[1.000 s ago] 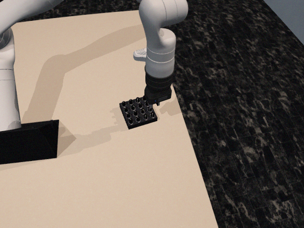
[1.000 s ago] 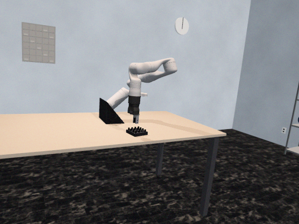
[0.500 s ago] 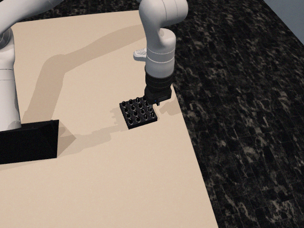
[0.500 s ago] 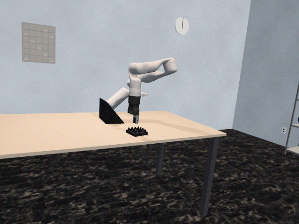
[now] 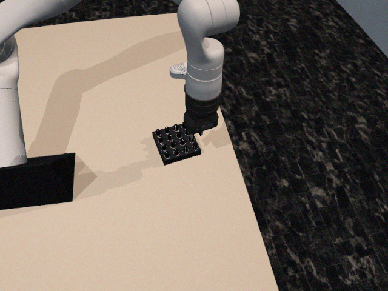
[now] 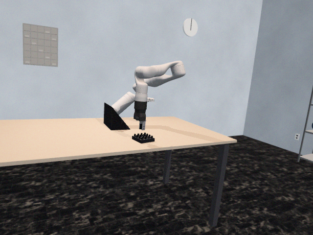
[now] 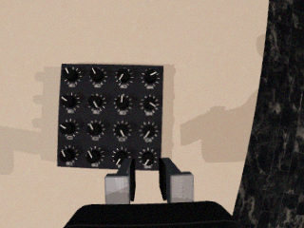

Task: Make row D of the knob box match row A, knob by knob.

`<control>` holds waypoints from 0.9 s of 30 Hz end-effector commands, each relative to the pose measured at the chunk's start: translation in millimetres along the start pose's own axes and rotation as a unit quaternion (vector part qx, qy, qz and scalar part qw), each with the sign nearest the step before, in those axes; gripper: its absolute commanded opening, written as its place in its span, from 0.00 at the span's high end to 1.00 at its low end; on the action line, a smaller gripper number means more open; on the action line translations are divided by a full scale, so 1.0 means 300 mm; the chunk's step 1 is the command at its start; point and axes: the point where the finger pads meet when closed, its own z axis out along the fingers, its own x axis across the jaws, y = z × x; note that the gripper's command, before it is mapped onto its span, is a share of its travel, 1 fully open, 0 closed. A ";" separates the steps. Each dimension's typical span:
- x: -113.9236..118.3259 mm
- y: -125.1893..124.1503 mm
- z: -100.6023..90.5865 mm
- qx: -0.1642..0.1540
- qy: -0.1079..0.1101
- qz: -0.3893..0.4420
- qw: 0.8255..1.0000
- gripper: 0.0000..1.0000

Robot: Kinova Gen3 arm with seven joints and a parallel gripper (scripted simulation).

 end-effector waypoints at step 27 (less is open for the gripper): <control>0.005 -0.005 0.107 0.002 0.000 0.005 1.000 0.54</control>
